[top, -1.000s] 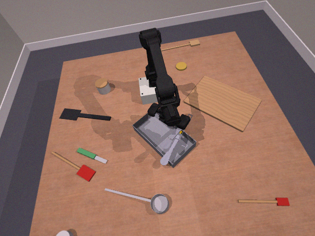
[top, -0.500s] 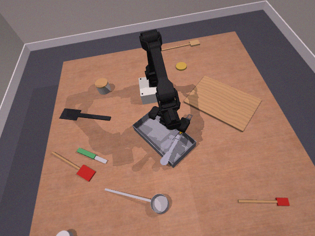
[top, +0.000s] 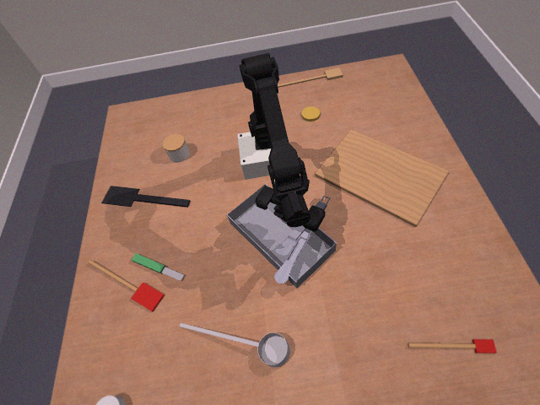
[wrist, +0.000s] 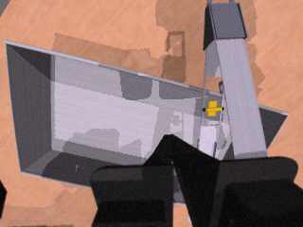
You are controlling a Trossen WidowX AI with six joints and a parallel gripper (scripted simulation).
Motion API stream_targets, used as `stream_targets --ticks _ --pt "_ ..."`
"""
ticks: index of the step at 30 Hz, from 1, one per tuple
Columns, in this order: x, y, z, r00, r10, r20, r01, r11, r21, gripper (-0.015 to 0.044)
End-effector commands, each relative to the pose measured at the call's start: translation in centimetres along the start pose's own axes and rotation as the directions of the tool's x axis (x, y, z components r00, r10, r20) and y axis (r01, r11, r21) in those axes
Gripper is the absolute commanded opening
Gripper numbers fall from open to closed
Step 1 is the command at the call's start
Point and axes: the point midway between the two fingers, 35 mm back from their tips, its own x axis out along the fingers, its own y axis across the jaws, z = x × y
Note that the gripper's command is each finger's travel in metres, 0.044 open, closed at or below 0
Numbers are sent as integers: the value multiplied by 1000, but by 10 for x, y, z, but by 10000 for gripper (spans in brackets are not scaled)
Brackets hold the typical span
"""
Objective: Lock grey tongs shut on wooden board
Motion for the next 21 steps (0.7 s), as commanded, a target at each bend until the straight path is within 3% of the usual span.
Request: stream_targets --ticks 1,21 --pt "3 0 1 1000 -1 3 1 1000 -1 -150" --pt "1 -26 -2 1000 -3 3 3 1000 -1 -150"
